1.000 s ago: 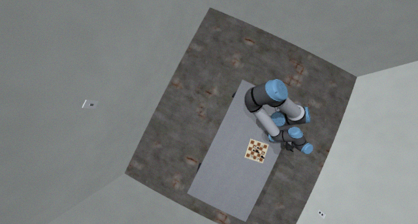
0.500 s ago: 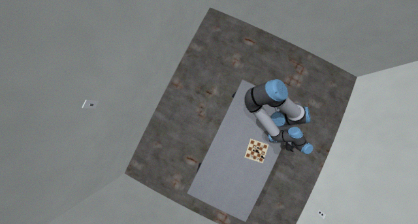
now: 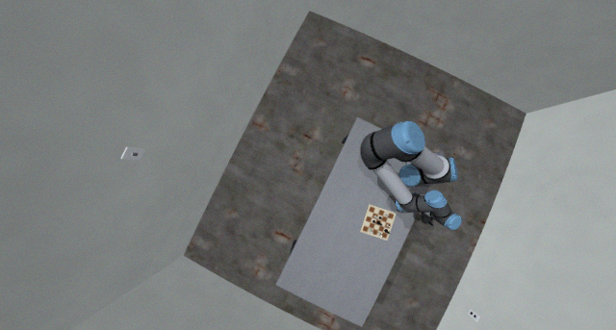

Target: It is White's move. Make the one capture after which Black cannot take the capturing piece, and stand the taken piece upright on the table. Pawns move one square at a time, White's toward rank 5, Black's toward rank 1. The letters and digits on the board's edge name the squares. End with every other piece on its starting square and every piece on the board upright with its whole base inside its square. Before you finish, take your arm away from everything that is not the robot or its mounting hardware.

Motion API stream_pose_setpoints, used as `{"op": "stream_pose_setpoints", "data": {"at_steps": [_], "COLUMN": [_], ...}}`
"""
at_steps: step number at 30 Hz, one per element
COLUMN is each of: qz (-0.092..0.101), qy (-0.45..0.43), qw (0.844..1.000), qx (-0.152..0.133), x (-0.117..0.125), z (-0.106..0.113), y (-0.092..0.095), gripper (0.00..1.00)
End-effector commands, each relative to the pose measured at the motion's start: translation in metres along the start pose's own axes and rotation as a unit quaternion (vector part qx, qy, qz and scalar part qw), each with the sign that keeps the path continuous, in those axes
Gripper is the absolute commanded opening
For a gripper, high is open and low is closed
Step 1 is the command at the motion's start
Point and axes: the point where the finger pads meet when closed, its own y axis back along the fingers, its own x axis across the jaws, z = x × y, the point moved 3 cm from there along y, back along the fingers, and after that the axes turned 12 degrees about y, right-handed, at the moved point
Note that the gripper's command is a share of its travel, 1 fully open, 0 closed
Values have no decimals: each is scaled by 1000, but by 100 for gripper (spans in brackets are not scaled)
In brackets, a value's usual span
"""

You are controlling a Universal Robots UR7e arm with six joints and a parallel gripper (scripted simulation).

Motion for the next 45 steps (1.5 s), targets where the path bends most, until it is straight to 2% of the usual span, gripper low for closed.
{"op": "stream_pose_setpoints", "data": {"at_steps": [1, 10, 12, 15, 18, 21, 24, 27, 29, 32, 37, 44, 45], "qz": [5, 17, 17, 20, 21, 21, 18, 13, 13, 5, -14, -48, -48], "qy": [36, 160, 160, 215, 275, 340, 409, 480, 480, 551, 654, 769, 769], "qw": [999, 986, 986, 974, 957, 934, 903, 864, 864, 816, 728, 590, 590], "qx": [-11, -50, -50, -67, -86, -107, -129, -152, -152, -175, -207, -242, -242], "x": [4, 15, 15, 19, 24, 28, 32, 35, 35, 38, 40, 39, 39], "z": [-5, -22, -22, -31, -41, -52, -64, -78, -78, -93, -121, -157, -157], "y": [3, 10, 10, 12, 15, 17, 19, 20, 20, 20, 18, 11, 11], "gripper": [100, 100, 100, 100, 100, 100, 100, 100, 100, 100, 100, 100, 100]}}
